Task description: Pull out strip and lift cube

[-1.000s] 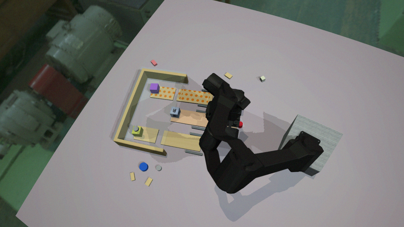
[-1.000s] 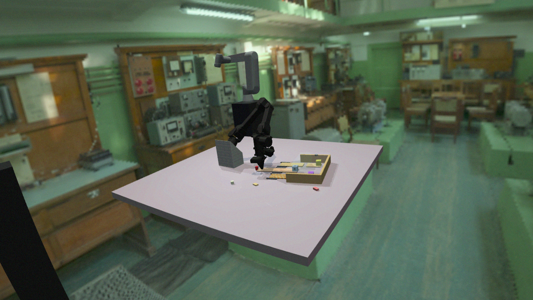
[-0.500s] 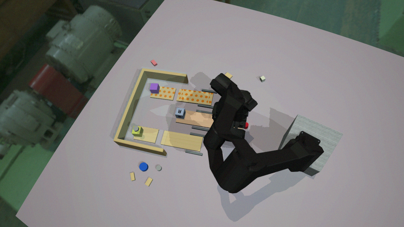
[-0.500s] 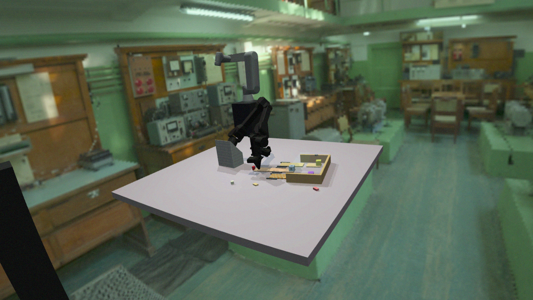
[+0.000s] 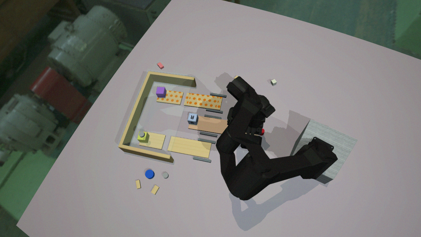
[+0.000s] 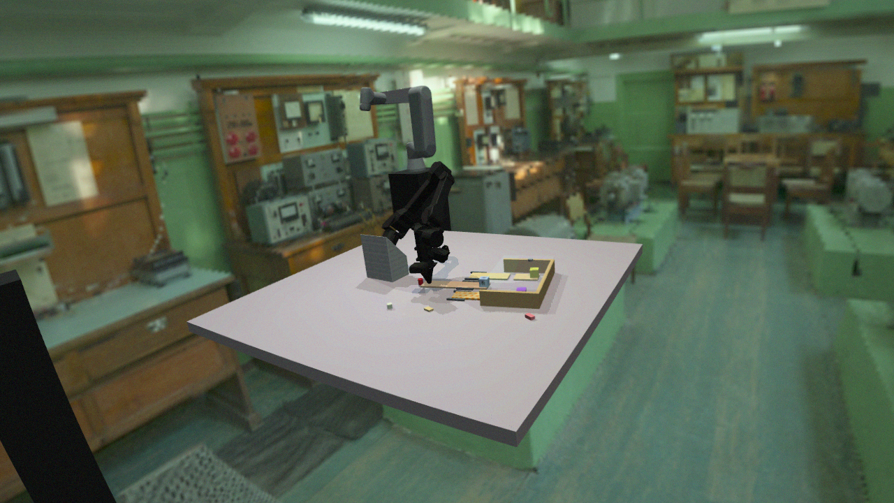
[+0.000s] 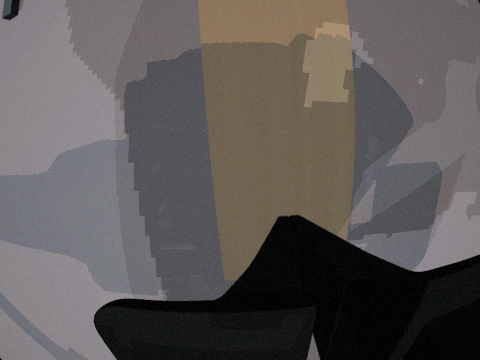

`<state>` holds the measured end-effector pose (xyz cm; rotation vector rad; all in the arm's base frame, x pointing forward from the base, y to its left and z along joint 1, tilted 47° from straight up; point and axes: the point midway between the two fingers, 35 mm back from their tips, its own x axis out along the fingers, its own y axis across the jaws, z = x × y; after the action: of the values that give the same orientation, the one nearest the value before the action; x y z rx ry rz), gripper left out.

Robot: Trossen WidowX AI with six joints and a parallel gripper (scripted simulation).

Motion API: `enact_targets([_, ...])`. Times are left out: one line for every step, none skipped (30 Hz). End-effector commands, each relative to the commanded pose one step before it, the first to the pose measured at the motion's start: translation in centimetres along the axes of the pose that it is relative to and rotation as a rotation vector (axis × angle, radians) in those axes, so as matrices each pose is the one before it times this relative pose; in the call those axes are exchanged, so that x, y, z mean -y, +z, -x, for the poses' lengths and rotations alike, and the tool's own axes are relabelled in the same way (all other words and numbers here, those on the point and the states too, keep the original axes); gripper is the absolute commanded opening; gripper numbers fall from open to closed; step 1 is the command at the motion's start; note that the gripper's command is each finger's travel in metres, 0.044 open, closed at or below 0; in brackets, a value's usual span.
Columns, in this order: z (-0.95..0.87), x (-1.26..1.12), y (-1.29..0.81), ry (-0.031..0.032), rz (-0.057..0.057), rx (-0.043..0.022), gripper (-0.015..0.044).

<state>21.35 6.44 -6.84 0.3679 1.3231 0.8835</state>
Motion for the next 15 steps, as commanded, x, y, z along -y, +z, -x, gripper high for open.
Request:
enact_targets([-0.371,-0.274,-1.623,0.00323,-0.0104,-0.0311,0.0])
enact_targets([0.0,0.0,-0.127,-0.00002,0.0,-0.00005,0.0])
enact_targets([0.0,-0.001,-0.132,-0.00001,0.0,-0.00005,0.0])
enact_targets([0.0,0.0,-0.134,-0.00002,0.0,-0.00005,0.0])
enact_targets([0.0,-0.001,-0.11,-0.00001,0.0,-0.00004,0.0])
enact_targets([0.0,-0.001,-0.066,0.0,0.0,-0.00003,0.0])
enact_targets([0.0,0.0,-0.022,0.0,0.0,-0.00001,0.0])
enact_targets([0.0,0.0,0.0,0.0,0.0,0.0,0.0])
enact_targets([0.0,0.0,0.0,0.0,0.0,0.0,0.0])
enact_targets([0.0,0.0,0.0,0.0,0.0,0.0,0.0])
enact_targets([0.0,0.0,0.0,0.0,0.0,0.0,0.0])
enact_targets([0.0,0.0,0.0,0.0,0.0,0.0,0.0])
enact_targets([0.0,0.0,0.0,0.0,0.0,0.0,0.0])
enact_targets([0.0,0.0,0.0,0.0,0.0,0.0,0.0])
enact_targets([0.0,0.0,0.0,0.0,0.0,0.0,0.0])
